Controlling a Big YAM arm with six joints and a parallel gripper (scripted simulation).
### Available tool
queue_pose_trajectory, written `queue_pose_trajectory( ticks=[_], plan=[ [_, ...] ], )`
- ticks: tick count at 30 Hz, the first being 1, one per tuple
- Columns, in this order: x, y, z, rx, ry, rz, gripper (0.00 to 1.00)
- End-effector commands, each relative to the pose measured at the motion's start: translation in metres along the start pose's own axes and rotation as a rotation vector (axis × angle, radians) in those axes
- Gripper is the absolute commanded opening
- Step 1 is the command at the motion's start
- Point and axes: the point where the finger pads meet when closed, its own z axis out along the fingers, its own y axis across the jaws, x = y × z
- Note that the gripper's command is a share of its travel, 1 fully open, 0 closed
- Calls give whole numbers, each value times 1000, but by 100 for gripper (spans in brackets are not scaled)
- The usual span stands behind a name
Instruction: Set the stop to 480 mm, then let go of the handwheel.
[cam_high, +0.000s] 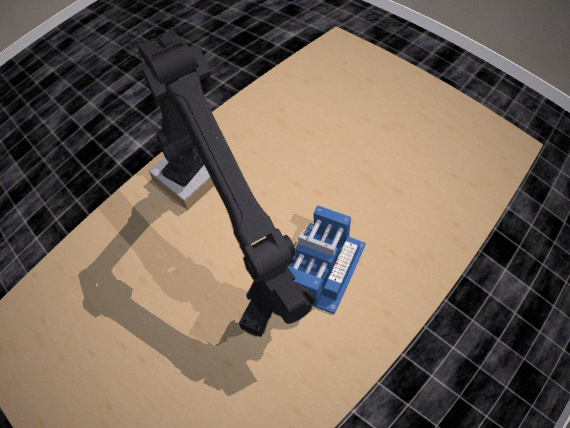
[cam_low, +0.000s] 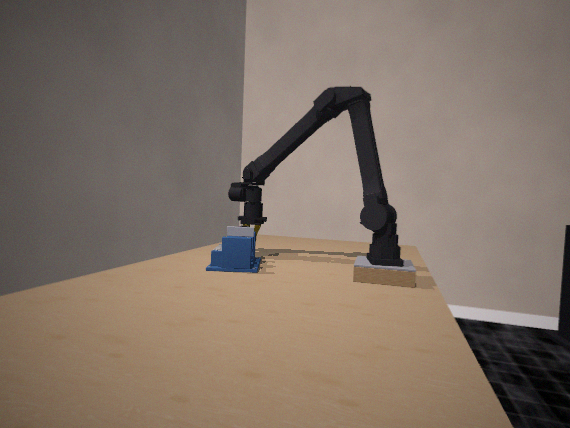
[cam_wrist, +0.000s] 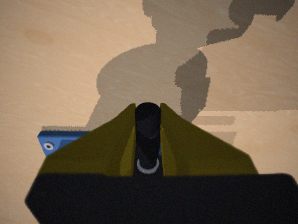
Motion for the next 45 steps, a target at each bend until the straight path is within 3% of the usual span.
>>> queue_pose_trajectory(
  ticks=[1, 6, 11, 14, 45],
  plan=[
    [-10, 12, -3, -9, -15, 8, 6],
    [-11, 32, -3, -36, -31, 2, 6],
    [-10, 39, 2, -37, -30, 2, 6],
    [-10, 30, 7, -21, -20, 6, 6],
    [-8, 74, -4, -39, -24, 2, 6]
  ],
)
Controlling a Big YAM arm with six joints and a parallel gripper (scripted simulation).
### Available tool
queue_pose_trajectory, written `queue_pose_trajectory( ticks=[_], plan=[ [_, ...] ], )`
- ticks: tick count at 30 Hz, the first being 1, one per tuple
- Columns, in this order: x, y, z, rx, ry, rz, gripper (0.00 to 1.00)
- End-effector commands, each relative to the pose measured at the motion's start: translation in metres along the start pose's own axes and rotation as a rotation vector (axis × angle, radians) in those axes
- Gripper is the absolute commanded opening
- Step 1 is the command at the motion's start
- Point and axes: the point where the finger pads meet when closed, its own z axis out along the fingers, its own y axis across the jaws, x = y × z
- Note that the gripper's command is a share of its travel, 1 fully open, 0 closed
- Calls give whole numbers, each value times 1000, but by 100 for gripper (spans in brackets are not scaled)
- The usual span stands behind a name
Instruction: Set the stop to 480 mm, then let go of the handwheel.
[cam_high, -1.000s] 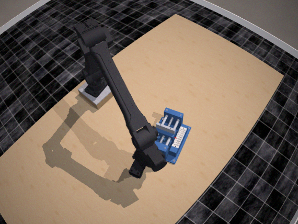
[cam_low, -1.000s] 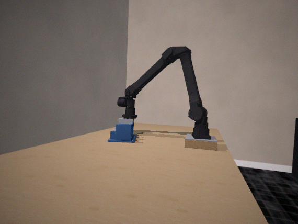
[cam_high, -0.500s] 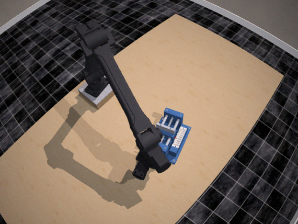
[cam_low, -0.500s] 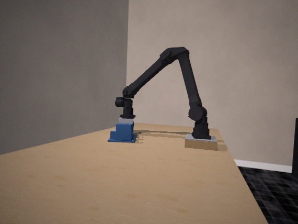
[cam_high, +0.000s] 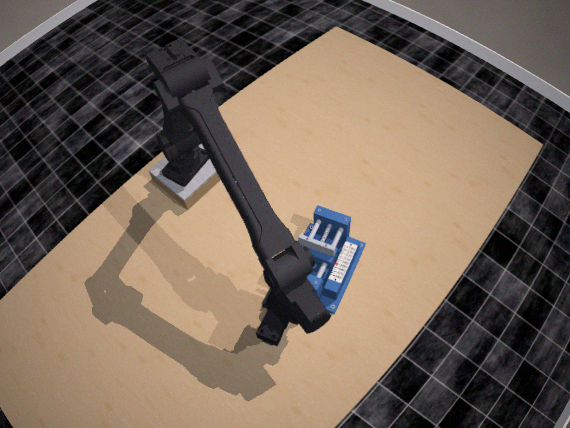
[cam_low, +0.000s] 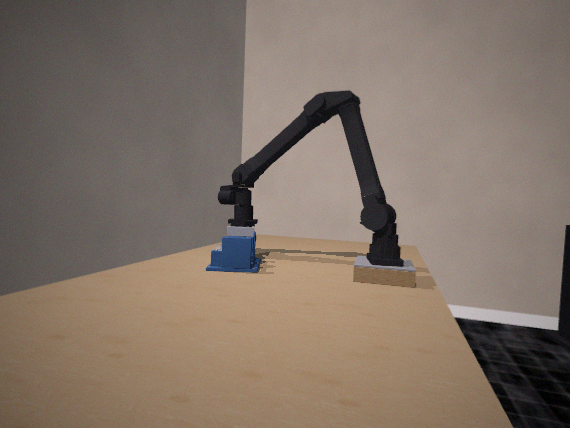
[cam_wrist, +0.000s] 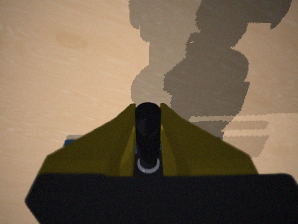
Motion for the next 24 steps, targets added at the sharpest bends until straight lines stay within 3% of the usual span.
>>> queue_pose_trajectory(
  ticks=[1, 24],
  plan=[
    [-8, 43, -17, -72, -37, -3, 6],
    [-8, 48, -23, -72, -36, -3, 6]
  ],
)
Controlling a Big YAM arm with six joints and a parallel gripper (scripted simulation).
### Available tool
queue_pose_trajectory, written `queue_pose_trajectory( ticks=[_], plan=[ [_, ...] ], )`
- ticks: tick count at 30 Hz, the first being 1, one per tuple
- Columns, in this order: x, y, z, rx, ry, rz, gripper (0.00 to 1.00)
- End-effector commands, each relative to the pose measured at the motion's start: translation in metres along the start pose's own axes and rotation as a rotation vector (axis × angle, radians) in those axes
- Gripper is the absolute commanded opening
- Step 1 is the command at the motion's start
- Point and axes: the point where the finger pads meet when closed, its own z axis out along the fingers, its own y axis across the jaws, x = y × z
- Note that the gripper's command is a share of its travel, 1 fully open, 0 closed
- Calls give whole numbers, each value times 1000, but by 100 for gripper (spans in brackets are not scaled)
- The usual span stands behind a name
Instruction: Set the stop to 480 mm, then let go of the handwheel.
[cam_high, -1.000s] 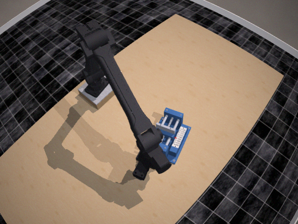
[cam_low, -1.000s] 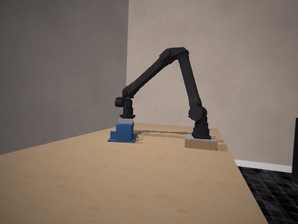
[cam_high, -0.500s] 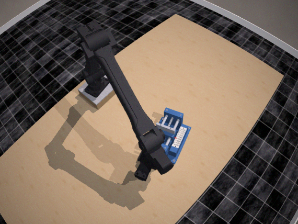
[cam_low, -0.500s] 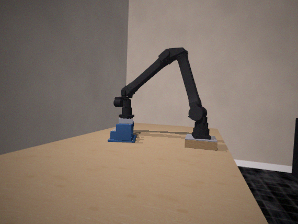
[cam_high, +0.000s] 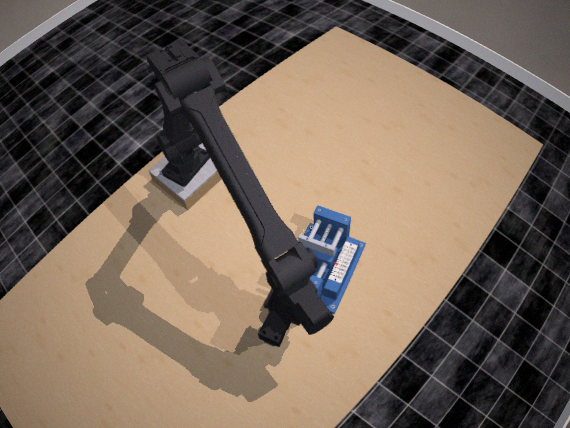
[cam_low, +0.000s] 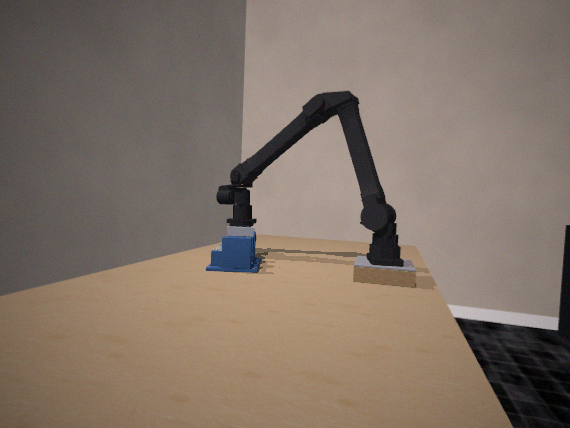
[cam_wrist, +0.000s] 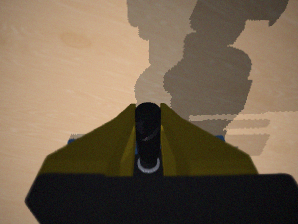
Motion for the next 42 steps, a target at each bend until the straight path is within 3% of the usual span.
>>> queue_pose_trajectory(
  ticks=[1, 20, 27, 42],
  plan=[
    [-7, 44, -23, -78, -36, -5, 6],
    [-6, 54, -31, -79, -36, -5, 6],
    [-6, 56, -53, -96, -46, -5, 6],
    [-5, 61, -59, -86, -39, -5, 6]
  ],
)
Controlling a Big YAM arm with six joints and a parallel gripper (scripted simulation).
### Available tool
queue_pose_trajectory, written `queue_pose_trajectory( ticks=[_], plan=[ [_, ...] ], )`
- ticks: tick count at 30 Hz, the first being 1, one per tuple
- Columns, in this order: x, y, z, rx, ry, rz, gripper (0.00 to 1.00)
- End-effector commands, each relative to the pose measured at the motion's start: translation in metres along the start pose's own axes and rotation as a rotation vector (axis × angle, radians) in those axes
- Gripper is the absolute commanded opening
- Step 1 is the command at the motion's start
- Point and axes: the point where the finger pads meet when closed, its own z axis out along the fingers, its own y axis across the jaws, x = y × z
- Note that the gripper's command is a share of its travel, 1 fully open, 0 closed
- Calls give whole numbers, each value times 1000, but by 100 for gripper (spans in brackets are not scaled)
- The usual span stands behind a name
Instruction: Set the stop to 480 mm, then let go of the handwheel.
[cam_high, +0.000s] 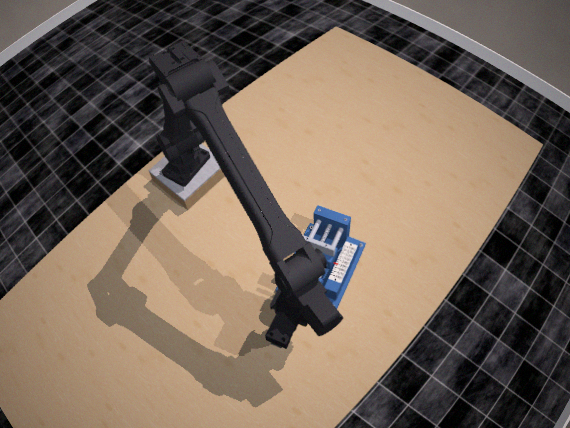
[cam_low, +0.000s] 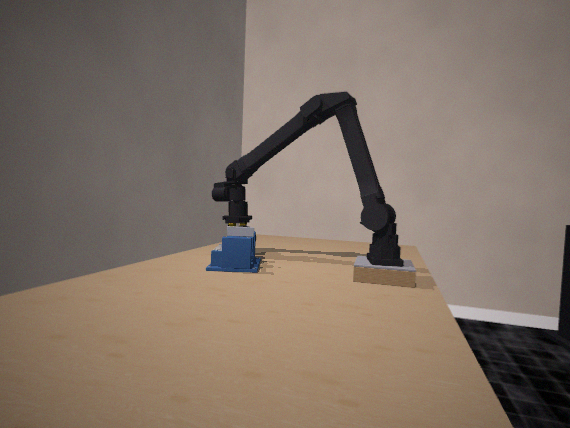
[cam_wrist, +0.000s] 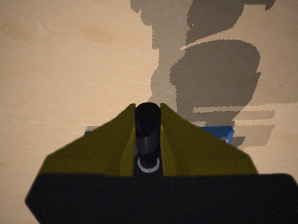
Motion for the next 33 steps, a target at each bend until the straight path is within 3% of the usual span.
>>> queue_pose_trajectory(
  ticks=[1, 8, 10, 18, 26, 33],
  plan=[
    [-4, 47, -48, -101, -44, -6, 6],
    [-6, 51, -52, -119, -53, -6, 6],
    [-5, 47, -64, -122, -55, -6, 6],
    [-4, 41, -82, -121, -55, -6, 6],
    [-4, 39, -85, -121, -55, -6, 6],
    [-12, 19, -99, -119, -58, -11, 6]
  ],
)
